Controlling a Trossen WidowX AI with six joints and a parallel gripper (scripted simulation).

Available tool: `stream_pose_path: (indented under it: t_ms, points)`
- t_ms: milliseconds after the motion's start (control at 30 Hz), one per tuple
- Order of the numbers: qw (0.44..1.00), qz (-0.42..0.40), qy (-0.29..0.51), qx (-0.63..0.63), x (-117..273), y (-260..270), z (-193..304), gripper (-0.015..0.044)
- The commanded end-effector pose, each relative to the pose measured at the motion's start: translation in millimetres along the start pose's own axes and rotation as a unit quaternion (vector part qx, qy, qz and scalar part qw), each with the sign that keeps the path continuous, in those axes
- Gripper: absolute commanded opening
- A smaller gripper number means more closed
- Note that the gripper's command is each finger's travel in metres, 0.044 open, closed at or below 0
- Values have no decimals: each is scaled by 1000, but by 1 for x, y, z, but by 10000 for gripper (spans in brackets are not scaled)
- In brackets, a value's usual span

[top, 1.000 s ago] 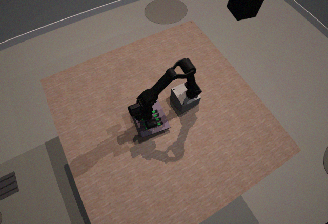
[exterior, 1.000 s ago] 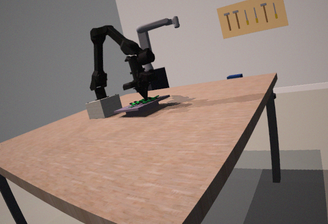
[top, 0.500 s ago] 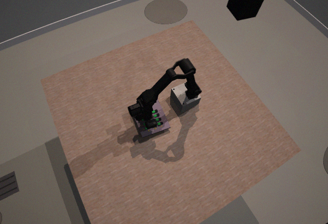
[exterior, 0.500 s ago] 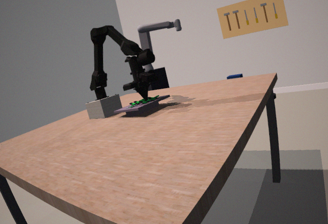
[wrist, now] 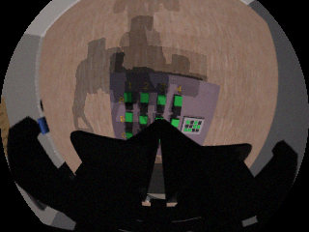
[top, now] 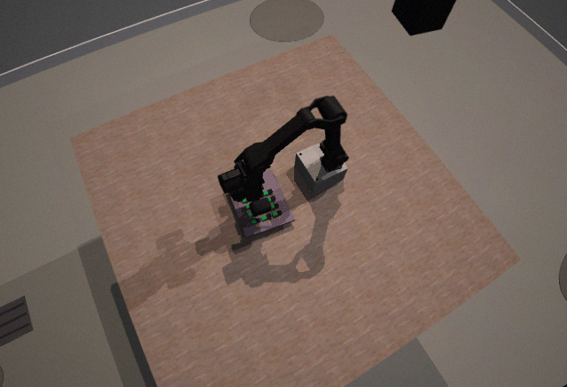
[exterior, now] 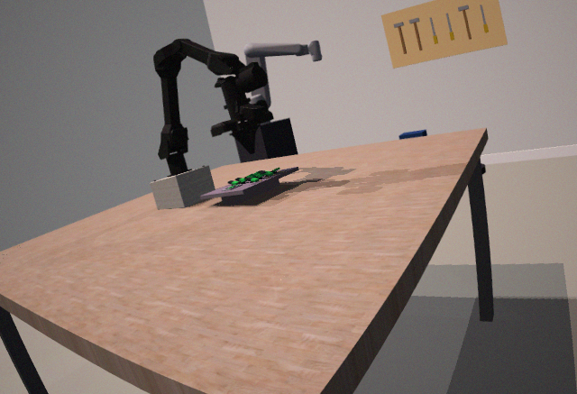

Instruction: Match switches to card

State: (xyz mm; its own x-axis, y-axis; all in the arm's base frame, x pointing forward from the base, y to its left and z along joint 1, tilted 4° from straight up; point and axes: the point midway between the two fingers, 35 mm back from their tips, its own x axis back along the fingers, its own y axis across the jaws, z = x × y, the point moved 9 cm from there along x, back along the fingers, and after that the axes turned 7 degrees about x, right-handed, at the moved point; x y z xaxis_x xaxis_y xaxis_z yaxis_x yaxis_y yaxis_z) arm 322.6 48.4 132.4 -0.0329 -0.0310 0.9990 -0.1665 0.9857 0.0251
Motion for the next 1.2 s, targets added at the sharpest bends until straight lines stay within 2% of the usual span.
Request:
stream_pose_path:
  t_ms: [0, 133, 267, 400, 1167]
  points:
    - [1000, 1, 9, 2, 4, 2, 2, 0]
    - [1000, -1, 10, 2, 4, 31, 19, 0]
    - [1000, -1, 11, 2, 2, 31, 19, 0]
    - [1000, -2, 22, 2, -31, 31, 17, 0]
    - [1000, -2, 22, 2, -55, 31, 17, 0]
